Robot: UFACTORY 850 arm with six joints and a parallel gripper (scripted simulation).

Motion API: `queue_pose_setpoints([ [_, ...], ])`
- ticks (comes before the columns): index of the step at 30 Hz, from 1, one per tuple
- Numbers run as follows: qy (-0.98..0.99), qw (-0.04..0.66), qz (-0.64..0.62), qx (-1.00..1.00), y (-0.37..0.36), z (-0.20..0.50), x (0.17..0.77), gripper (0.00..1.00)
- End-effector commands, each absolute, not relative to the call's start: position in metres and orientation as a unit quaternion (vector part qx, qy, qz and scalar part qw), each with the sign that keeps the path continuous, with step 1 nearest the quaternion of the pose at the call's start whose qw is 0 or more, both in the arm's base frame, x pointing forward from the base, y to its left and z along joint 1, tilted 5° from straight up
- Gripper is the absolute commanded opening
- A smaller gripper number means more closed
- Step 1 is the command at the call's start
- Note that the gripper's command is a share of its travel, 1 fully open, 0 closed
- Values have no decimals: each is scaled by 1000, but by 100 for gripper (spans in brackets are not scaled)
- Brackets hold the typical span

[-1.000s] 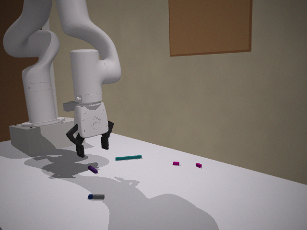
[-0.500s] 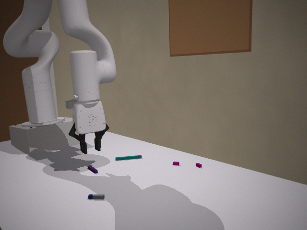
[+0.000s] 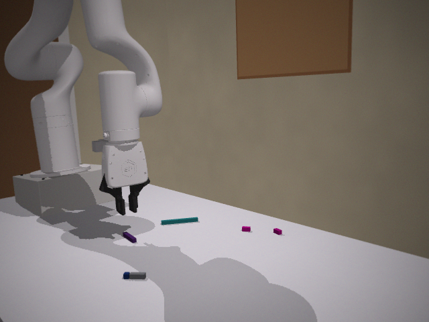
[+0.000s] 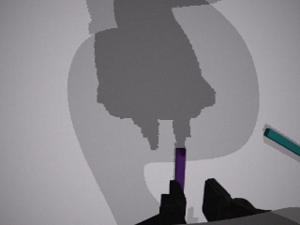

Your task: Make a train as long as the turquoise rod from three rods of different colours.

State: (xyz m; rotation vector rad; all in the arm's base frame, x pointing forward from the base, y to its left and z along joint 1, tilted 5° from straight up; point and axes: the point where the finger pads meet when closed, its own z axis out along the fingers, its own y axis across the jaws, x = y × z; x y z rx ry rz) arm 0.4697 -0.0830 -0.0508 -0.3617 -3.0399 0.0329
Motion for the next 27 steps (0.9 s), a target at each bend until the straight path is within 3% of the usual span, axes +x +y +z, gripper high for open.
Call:
queue_pose_setpoints([
  [1, -992, 39, 11, -118, -83, -50, 471, 24],
  [27, -992, 39, 11, -118, -83, -53, 470, 24],
])
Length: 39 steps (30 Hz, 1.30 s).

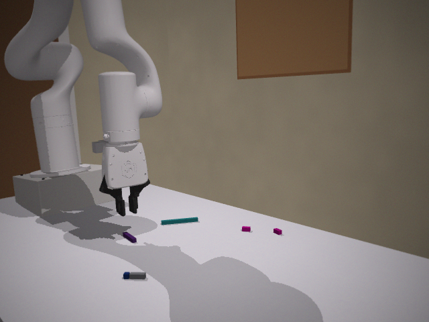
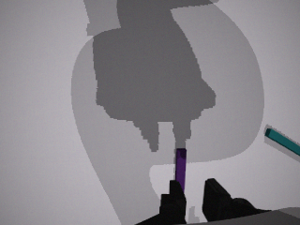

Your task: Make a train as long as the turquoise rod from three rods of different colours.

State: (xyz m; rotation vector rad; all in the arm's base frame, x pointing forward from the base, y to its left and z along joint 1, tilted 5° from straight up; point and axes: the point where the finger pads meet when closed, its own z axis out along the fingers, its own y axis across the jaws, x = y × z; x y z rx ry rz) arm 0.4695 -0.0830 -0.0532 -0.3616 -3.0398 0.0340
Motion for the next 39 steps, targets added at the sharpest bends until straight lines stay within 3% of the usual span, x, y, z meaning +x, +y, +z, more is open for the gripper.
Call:
queue_pose_setpoints([
  [1, -992, 39, 11, -118, -83, -54, 470, 24],
  [39, -992, 39, 12, -118, -84, -100, 466, 24],
])
